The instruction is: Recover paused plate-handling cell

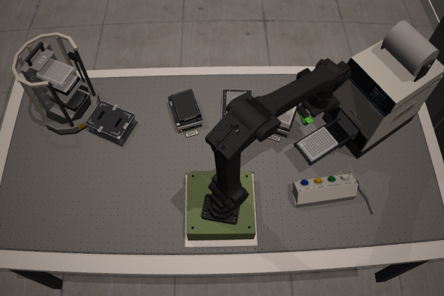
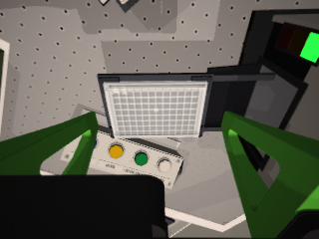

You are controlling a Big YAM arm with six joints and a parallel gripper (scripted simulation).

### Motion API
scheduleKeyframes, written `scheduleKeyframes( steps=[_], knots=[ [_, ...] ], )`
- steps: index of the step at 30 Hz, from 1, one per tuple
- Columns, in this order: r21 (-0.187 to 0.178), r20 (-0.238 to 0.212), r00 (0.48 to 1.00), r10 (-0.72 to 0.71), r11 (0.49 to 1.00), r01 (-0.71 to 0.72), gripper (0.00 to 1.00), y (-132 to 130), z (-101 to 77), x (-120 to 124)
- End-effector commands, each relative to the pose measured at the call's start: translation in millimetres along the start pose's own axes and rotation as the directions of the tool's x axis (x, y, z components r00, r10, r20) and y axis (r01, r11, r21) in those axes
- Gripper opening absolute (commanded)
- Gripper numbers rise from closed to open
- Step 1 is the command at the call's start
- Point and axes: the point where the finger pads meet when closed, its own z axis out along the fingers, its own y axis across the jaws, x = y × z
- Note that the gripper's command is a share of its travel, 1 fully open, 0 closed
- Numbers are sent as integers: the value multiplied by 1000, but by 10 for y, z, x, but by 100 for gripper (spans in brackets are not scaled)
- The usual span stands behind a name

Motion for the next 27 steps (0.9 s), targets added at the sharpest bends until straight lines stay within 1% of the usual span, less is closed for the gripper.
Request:
scheduleKeyframes(
  steps=[1, 2, 3, 4, 5, 7, 8, 9, 11, 14, 17, 20, 22, 24, 25, 27],
  knots=[
    [-37, -5, 1000, -9, 999, 9, 100, 61, 83, 38],
    [-22, -2, 1000, -9, 1000, 9, 100, 59, -3, 37],
    [38, 8, 1000, -8, 999, 8, 100, -106, -255, 13],
    [54, 10, 1000, -9, 998, 8, 100, -149, -347, 4],
    [55, 10, 1000, -9, 998, 9, 100, -147, -374, 2],
    [55, 10, 1000, -9, 998, 9, 100, -147, -374, 2],
    [34, 7, 1000, -10, 999, 10, 100, -151, -313, -3],
    [33, 7, 1000, -11, 999, 11, 100, -150, -340, -6],
    [55, 11, 1000, -12, 998, 11, 100, -140, -484, -7],
    [55, 11, 1000, -13, 998, 13, 100, -135, -567, -13],
    [34, 7, 1000, -15, 999, 15, 100, -141, -561, -24],
    [56, 11, 1000, -15, 998, 14, 100, -124, -732, -26],
    [53, 11, 1000, -15, 998, 14, 100, -122, -774, -31],
    [53, 11, 1000, -15, 998, 14, 100, -122, -774, -31],
    [21, 5, 1000, -15, 1000, 15, 100, -142, -652, -39],
    [21, 5, 1000, -15, 1000, 15, 100, -142, -652, -39]
  ],
)
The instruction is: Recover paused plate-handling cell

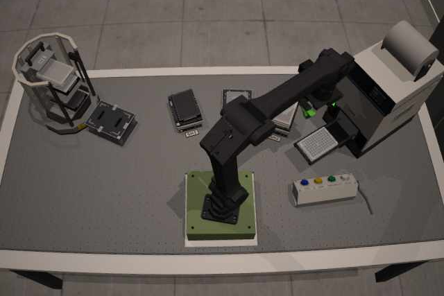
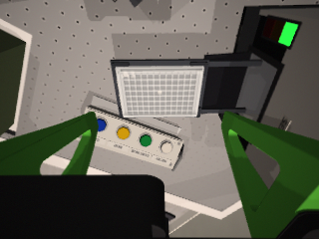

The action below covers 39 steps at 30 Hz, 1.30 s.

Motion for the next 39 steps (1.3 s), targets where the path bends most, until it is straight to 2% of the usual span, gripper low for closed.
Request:
scheduleKeyframes(
  steps=[1, 6, 12, 14, 21, 29, 31, 34, 39],
  knots=[
    [28, 8, 1000, 30, 999, -30, 100, -170, -167, -120],
    [27, 12, 981, 196, 980, -196, 100, -132, -168, -284],
    [24, 18, 922, 386, 922, -387, 100, -87, -168, -486],
    [24, 18, 922, 386, 922, -387, 100, -87, -168, -486],
    [18, 24, 808, 589, 808, -590, 100, -32, -168, -723],
    [8, 29, 624, 781, 624, -782, 100, 31, -168, -994],
    [8, 29, 624, 781, 624, -782, 100, 31, -168, -994],
    [5, 30, 551, 834, 551, -834, 100, 55, -168, -1095],
    [4, 30, 551, 834, 551, -834, 100, 95, -168, -1263]
  ],
)
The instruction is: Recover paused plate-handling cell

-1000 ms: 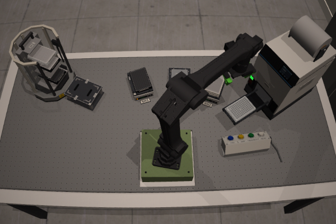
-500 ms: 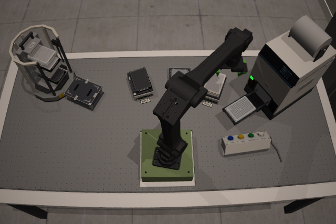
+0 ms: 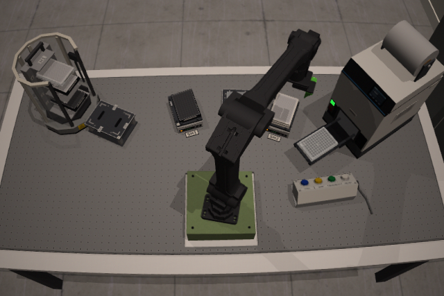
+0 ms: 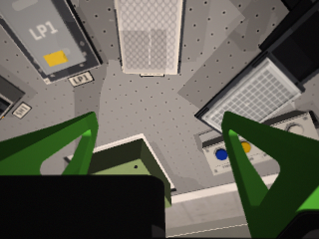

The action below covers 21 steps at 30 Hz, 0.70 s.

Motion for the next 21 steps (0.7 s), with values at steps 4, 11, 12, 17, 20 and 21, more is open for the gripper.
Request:
scheduleKeyframes(
  steps=[4, 11, 12, 17, 20, 21],
  knots=[
    [8, 32, 997, 64, 998, -65, 100, 192, -180, -308],
    [6, 33, 997, 64, 998, -65, 100, 351, -179, -378],
    [6, 33, 997, 64, 998, -65, 100, 383, -179, -391],
    [4, 33, 997, 64, 998, -65, 100, 542, -177, -460],
    [3, 33, 997, 64, 998, -65, 100, 637, -176, -501],
    [3, 33, 997, 64, 998, -65, 100, 668, -176, -515]
  ],
)
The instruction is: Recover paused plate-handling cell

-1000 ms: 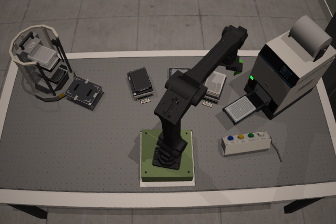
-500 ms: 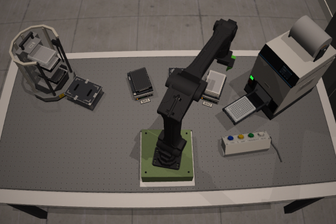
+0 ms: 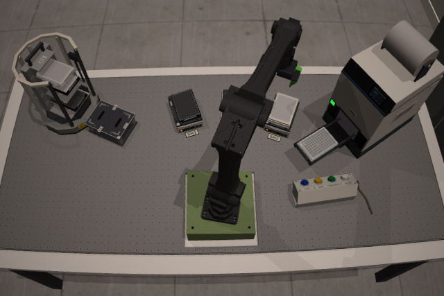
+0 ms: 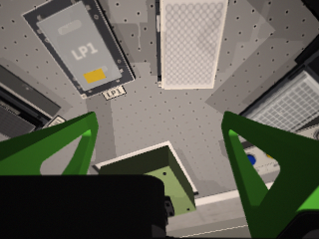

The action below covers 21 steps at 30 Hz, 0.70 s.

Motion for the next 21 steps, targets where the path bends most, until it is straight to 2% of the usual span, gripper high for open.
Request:
scheduleKeyframes(
  steps=[1, 5, 6, 10, 13, 21],
  knots=[
    [2, 33, 999, 25, 1000, -25, 100, 121, -172, -250],
    [2, 33, 999, 2, 1000, -2, 100, 156, -172, -263],
    [4, 32, 999, -20, 1000, 20, 100, 48, -167, -263],
    [5, 32, 993, -113, 994, 113, 100, 52, -167, -263],
    [6, 32, 979, -199, 980, 199, 100, 133, -170, -263],
    [11, 30, 935, -354, 935, 354, 100, 123, -170, -263]
  ],
)
